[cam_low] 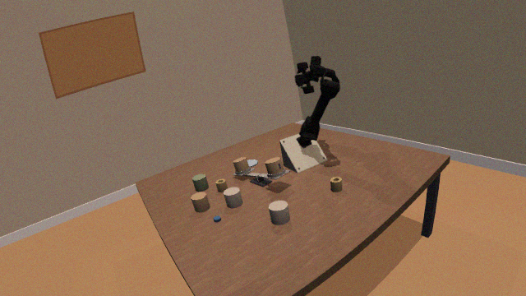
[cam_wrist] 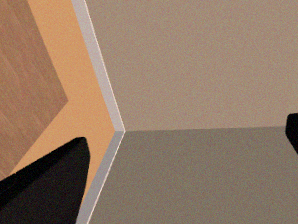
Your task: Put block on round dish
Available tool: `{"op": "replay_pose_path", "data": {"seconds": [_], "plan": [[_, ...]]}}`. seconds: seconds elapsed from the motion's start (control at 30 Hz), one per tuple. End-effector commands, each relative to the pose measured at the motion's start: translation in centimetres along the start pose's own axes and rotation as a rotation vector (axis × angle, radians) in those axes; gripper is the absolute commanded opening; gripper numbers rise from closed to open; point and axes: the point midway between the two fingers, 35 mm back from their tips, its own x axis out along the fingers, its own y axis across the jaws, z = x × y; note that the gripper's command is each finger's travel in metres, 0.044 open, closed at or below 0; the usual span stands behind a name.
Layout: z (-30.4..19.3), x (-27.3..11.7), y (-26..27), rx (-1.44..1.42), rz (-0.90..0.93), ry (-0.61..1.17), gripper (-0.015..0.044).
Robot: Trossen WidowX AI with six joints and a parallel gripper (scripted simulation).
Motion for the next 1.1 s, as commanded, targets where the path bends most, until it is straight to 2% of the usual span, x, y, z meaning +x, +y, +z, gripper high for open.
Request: {"op": "replay_pose_path", "data": {"seconds": [0.0, 0.5, 1.07], "plan": [[3.9, 0.0, 0.5, -0.006, 0.042, -0.115, 0.044], [18.2, -2.4, 5.9, -0.001, 0.335, -0.537, 0.044], [29.3, -10.6, 13.9, 0.07, 0.824, -0.845, 0.044]]}}
